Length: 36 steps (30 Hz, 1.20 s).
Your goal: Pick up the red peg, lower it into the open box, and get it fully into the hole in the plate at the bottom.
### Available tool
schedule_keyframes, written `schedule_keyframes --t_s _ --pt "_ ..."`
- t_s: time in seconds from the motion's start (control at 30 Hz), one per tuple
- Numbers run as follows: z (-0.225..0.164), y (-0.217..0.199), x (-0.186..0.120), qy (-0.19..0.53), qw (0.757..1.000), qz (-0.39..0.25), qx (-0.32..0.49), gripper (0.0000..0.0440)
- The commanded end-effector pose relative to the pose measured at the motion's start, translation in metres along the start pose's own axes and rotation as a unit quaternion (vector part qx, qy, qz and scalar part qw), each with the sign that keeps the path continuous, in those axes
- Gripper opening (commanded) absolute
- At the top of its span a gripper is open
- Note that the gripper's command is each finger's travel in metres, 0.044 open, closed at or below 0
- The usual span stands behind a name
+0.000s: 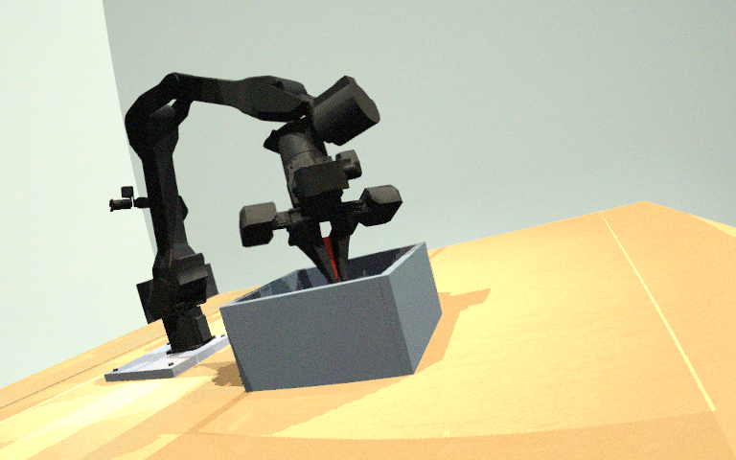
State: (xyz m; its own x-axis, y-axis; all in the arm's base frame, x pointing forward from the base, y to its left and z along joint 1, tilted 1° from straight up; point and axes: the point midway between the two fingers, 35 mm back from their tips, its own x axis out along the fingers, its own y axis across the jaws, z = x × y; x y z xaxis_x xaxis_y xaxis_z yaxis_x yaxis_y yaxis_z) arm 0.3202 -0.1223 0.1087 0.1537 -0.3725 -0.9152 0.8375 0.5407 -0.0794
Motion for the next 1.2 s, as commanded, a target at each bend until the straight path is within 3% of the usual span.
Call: schedule_keyframes --t_s 0.0,0.07,0.2,0.5,0.73,1.17 --pt "-0.002 0.001 0.010 0.012 1.000 0.002 -0.013 0.0066" --pt "-0.002 0.002 0.015 0.020 1.000 0.003 -0.016 0.0117" --pt "0.005 0.008 0.019 0.027 0.999 0.012 -0.030 0.0165" --pt "0.018 0.027 0.008 0.051 0.997 0.030 -0.050 0.0226" --pt "0.028 0.045 -0.004 0.073 0.995 0.043 -0.059 0.0304" --pt "0.041 0.088 -0.042 0.082 0.988 0.103 -0.076 0.0376"
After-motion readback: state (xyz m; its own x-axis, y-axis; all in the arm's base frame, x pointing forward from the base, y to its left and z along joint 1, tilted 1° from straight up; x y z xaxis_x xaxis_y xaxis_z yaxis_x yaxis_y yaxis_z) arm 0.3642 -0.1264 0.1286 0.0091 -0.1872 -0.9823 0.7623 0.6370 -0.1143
